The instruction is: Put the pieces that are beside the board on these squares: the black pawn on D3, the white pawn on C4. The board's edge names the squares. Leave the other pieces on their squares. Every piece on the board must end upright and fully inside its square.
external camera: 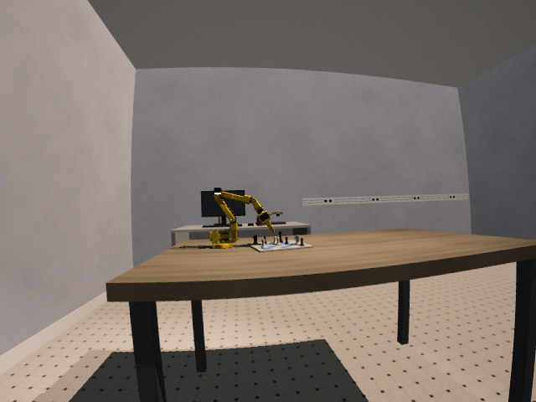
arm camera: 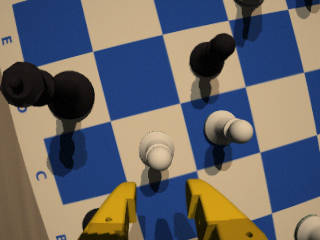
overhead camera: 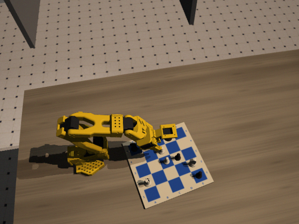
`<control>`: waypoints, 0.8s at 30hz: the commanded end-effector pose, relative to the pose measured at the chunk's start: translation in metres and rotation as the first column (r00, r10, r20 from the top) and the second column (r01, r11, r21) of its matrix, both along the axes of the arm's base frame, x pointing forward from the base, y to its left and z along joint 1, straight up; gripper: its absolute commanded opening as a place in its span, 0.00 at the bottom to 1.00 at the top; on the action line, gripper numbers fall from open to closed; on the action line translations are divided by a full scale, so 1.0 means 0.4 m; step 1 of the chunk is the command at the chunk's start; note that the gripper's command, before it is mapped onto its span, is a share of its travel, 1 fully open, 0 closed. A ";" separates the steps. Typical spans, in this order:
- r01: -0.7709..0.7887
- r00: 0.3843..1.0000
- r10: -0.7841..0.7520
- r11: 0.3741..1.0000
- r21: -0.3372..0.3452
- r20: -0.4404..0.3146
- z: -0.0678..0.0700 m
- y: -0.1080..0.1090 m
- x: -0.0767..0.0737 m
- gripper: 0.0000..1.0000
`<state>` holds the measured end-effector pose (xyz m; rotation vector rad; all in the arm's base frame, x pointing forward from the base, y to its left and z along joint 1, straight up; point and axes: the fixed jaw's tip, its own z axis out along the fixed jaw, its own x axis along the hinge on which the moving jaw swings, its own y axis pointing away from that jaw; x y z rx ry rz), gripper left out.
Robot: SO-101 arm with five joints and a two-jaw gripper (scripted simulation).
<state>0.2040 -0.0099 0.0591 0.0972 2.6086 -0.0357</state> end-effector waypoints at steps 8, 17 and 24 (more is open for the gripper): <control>0.008 1.000 -0.008 1.000 0.005 0.015 0.040 0.000 0.003 0.09; 0.008 1.000 -0.008 1.000 0.005 0.015 0.045 0.000 0.003 0.09; -0.050 0.999 0.050 0.999 0.005 -0.002 0.050 0.029 0.003 0.11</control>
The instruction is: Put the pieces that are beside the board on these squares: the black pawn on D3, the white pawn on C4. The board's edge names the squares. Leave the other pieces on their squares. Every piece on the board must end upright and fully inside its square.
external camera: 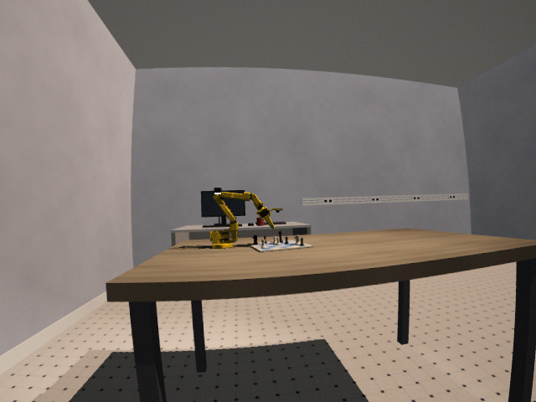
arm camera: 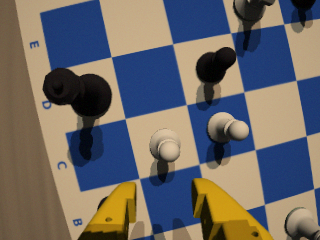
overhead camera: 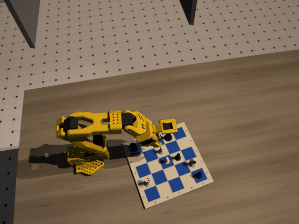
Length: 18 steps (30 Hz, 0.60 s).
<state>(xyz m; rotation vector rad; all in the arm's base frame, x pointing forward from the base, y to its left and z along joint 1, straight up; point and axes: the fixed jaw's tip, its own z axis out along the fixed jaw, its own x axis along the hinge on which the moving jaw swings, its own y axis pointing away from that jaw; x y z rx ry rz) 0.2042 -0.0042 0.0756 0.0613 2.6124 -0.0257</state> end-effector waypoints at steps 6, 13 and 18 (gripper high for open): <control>-0.187 0.981 0.187 0.982 0.004 -0.045 0.020 0.097 -0.005 0.17; -0.509 0.852 0.504 0.861 0.005 -0.141 0.045 0.256 -0.064 0.28; -0.625 0.767 0.615 0.781 0.005 -0.180 0.055 0.313 -0.104 0.33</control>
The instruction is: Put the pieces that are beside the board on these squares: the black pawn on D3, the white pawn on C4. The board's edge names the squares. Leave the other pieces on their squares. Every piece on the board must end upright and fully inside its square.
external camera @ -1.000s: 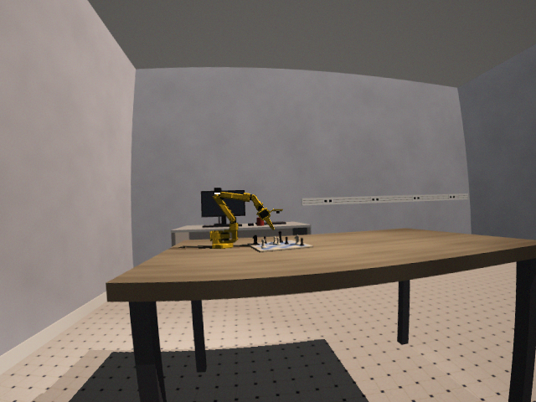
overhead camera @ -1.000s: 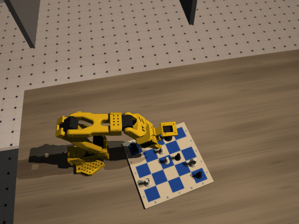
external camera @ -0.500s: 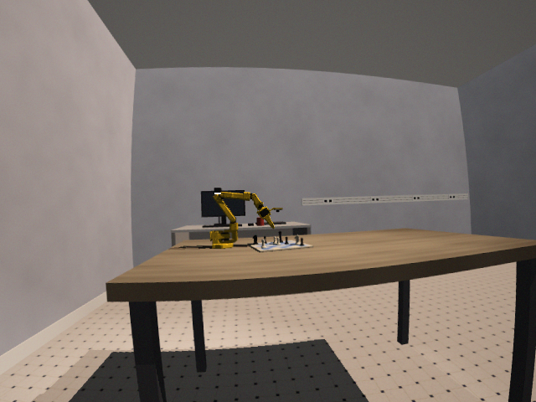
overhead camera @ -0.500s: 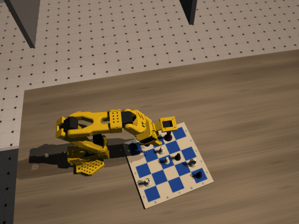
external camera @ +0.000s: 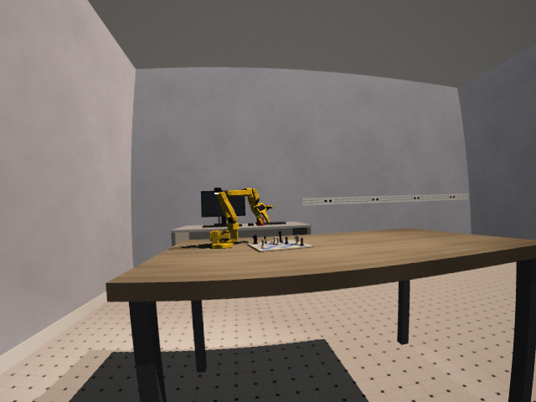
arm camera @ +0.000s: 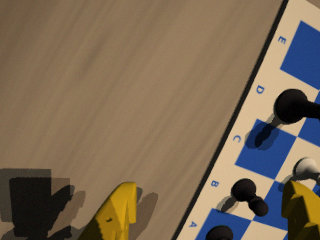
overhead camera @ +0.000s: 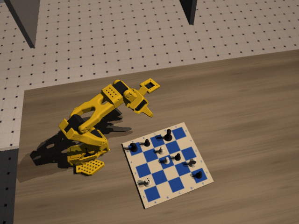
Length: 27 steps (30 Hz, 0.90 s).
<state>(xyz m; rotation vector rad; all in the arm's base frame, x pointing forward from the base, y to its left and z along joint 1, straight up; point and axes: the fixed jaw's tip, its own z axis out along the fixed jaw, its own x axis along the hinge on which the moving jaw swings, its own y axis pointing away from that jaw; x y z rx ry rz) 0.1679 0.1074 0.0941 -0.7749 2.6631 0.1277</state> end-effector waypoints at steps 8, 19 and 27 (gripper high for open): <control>-0.274 0.960 0.271 0.961 -0.044 -0.076 0.024 0.106 -0.087 0.40; -0.287 0.956 0.283 0.957 -0.046 -0.079 0.024 0.110 -0.092 0.40; -0.287 0.956 0.283 0.957 -0.046 -0.079 0.024 0.110 -0.092 0.40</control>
